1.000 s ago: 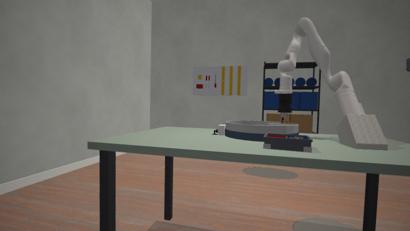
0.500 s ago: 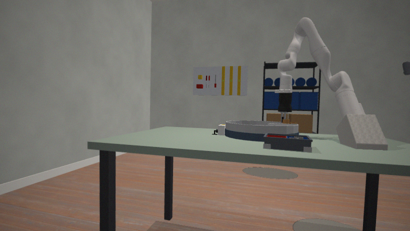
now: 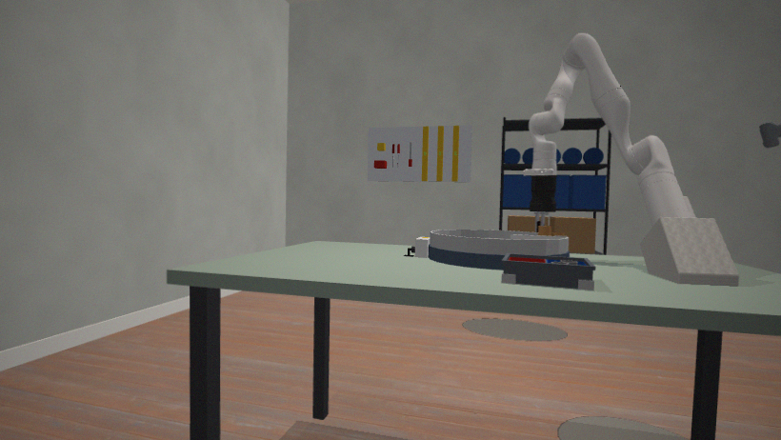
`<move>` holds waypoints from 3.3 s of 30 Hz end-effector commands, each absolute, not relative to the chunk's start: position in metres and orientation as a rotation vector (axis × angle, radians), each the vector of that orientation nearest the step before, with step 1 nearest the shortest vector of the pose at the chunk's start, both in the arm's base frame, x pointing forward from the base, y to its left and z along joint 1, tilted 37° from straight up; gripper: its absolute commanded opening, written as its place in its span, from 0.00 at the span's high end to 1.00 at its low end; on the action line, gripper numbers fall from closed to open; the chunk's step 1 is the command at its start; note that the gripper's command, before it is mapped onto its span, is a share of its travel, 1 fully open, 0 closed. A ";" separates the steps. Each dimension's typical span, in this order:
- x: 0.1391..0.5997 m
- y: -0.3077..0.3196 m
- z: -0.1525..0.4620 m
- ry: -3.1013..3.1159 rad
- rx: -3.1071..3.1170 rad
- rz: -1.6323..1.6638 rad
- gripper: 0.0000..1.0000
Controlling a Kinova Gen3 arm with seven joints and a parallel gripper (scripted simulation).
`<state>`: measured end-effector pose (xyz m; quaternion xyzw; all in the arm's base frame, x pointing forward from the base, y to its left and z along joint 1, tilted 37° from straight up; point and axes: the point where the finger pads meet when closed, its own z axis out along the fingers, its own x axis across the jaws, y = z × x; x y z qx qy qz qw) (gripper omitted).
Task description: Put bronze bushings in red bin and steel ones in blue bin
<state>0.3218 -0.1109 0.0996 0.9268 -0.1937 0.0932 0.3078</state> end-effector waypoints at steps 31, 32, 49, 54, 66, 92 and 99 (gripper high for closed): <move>0.322 -0.105 0.107 -0.511 2.452 0.248 1.00; 0.322 -0.105 0.107 -0.511 2.452 0.248 1.00; 0.321 -0.101 0.112 -0.511 2.453 0.249 1.00; 0.321 -0.101 0.112 -0.511 2.453 0.249 1.00; 0.321 -0.098 0.115 -0.511 2.453 0.249 1.00; 0.321 -0.094 0.122 -0.511 2.453 0.249 1.00; 0.320 -0.092 0.124 -0.511 2.452 0.248 1.00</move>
